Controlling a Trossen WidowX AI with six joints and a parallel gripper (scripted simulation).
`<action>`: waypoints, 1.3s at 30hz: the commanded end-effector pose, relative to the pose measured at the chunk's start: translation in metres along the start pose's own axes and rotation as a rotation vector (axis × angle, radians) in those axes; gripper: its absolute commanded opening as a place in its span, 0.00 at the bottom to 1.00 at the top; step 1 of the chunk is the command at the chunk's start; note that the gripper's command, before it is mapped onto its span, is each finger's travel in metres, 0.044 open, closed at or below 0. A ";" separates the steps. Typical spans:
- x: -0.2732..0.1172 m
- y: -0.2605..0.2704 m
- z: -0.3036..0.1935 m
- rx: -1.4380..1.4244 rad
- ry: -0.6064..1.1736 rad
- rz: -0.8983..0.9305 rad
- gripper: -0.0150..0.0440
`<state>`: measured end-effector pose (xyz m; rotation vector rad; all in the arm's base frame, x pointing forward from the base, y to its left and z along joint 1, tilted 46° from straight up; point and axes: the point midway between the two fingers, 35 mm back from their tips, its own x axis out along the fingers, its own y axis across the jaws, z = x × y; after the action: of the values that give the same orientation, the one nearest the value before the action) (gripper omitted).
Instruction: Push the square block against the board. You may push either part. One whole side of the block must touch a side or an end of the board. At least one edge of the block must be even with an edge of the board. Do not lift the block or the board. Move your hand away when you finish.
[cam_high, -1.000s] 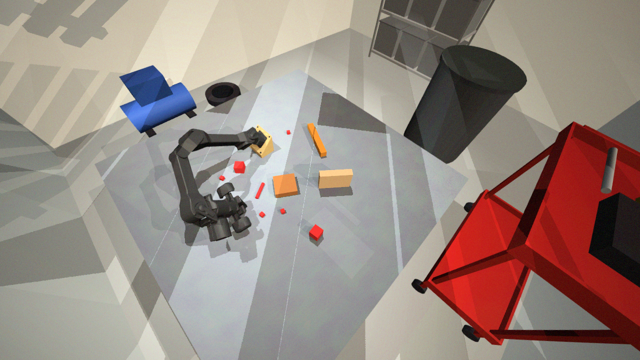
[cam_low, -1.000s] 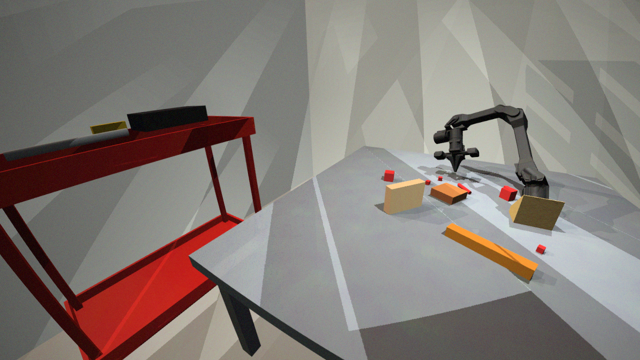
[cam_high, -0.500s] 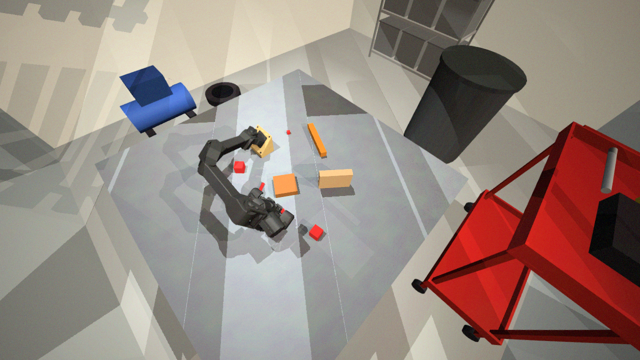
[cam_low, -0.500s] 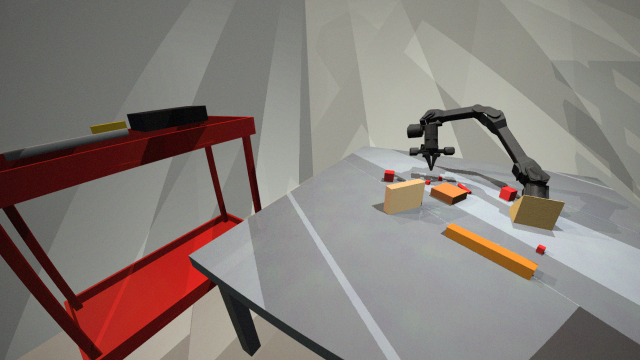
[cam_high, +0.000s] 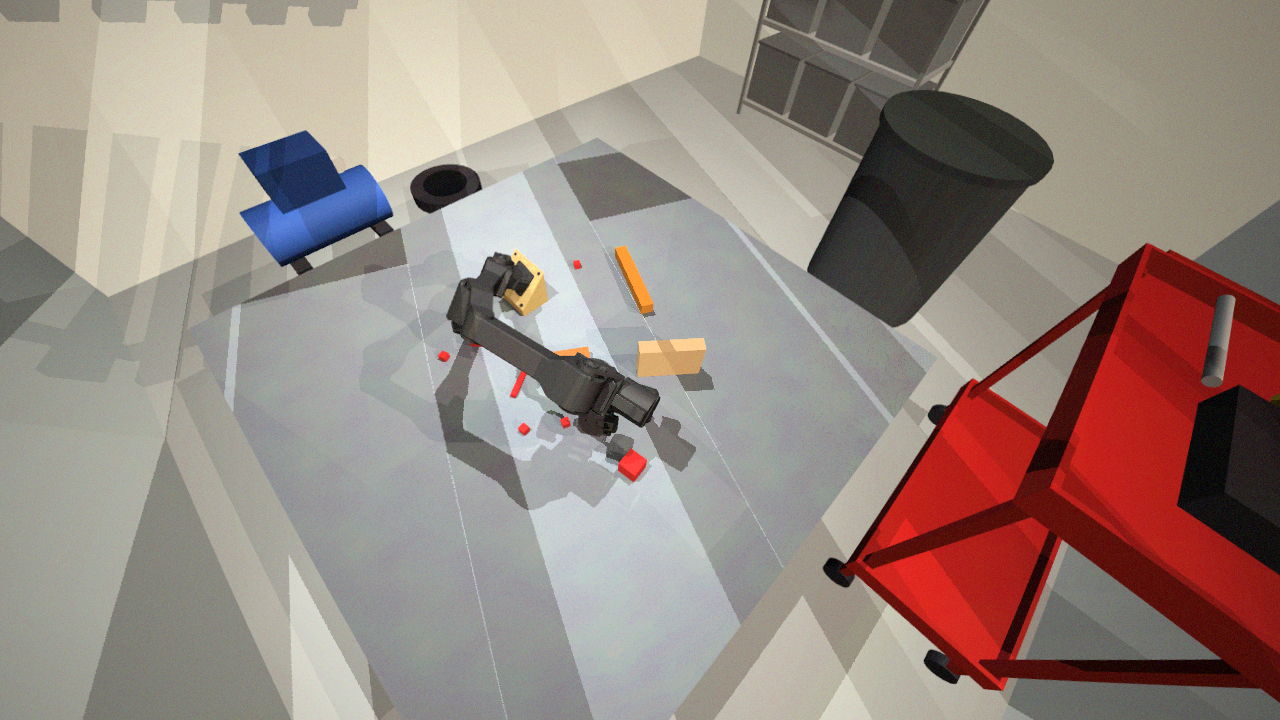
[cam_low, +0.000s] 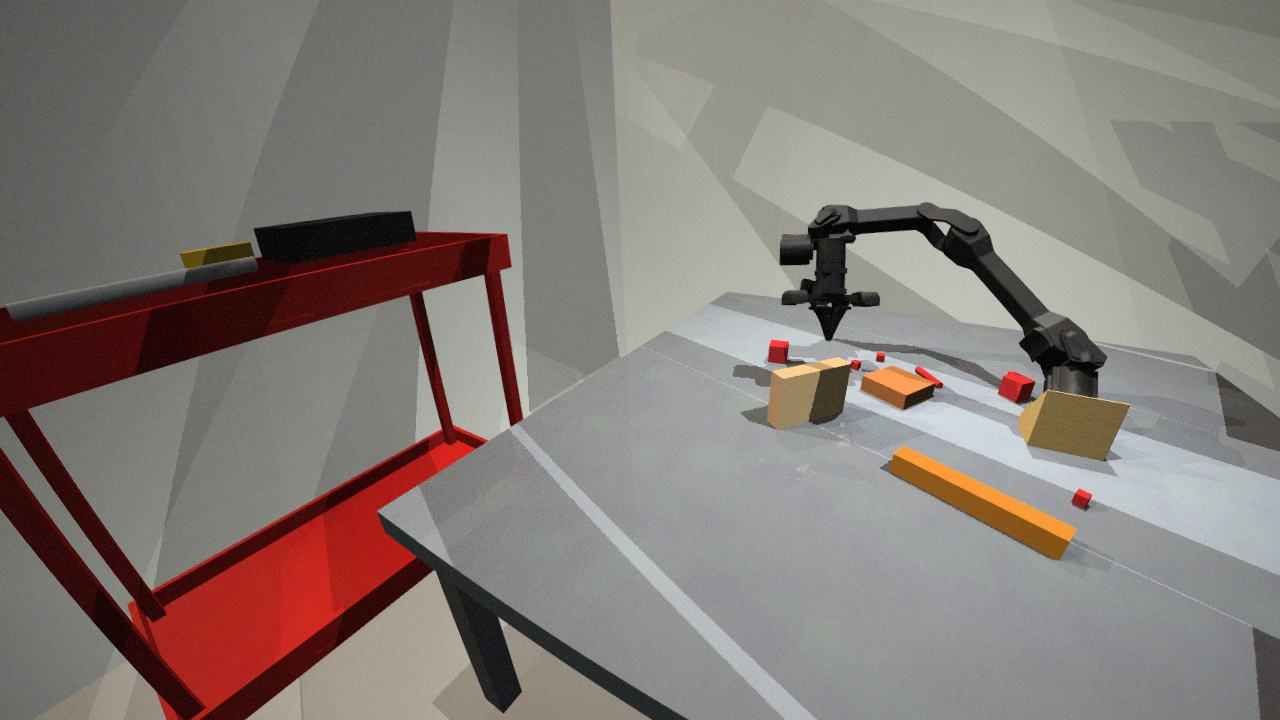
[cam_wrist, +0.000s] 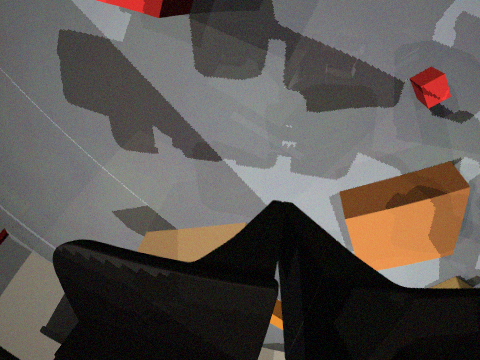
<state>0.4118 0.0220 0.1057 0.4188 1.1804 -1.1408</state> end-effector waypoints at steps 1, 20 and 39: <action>0.001 0.021 -0.022 -0.097 -0.045 -0.006 0.25; 0.012 0.098 -0.140 -0.444 -0.323 -0.034 0.25; 0.050 0.095 -0.133 -0.426 -0.322 -0.082 0.25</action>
<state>0.4258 0.1431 -0.0140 -0.1345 1.1209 -0.9428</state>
